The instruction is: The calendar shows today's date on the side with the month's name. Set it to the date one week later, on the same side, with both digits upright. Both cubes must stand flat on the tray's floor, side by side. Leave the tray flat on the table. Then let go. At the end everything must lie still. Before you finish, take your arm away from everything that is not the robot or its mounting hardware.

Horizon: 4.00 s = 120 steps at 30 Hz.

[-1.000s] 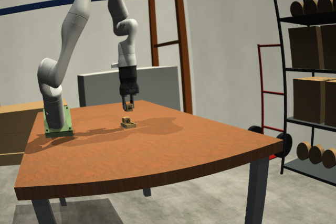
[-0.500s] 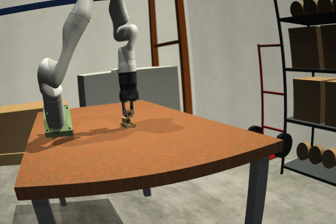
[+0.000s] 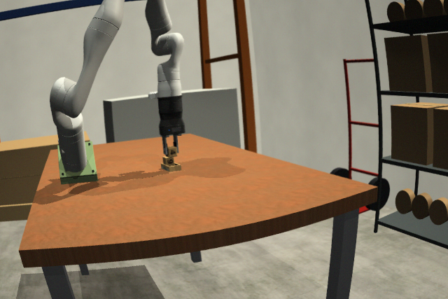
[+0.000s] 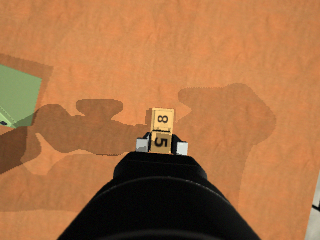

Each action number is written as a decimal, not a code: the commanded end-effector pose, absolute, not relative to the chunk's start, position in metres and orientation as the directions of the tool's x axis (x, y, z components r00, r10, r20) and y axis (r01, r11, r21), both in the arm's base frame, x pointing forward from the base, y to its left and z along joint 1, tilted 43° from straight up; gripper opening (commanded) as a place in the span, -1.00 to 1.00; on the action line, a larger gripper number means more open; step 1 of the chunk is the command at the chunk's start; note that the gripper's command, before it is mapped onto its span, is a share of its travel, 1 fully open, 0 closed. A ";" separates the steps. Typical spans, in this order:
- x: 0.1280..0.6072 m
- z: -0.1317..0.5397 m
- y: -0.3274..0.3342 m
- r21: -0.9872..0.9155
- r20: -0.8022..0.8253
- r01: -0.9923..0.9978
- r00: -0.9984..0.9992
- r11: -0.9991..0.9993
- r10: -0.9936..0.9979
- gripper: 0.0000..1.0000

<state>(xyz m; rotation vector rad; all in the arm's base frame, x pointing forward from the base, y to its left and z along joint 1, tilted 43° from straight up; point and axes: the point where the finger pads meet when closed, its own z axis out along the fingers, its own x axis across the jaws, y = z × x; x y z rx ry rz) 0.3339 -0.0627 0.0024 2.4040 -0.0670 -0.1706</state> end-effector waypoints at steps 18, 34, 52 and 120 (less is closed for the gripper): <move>0.334 0.003 -0.062 0.668 -0.104 -0.001 0.990 -0.744 -0.094 0.14; 0.335 0.002 -0.062 0.668 -0.104 -0.001 0.990 -0.744 -0.094 0.14; 0.335 0.002 -0.062 0.668 -0.104 -0.001 0.990 -0.744 -0.094 0.14; 0.332 -0.016 -0.078 0.668 -0.104 -0.001 0.990 -0.744 -0.094 0.14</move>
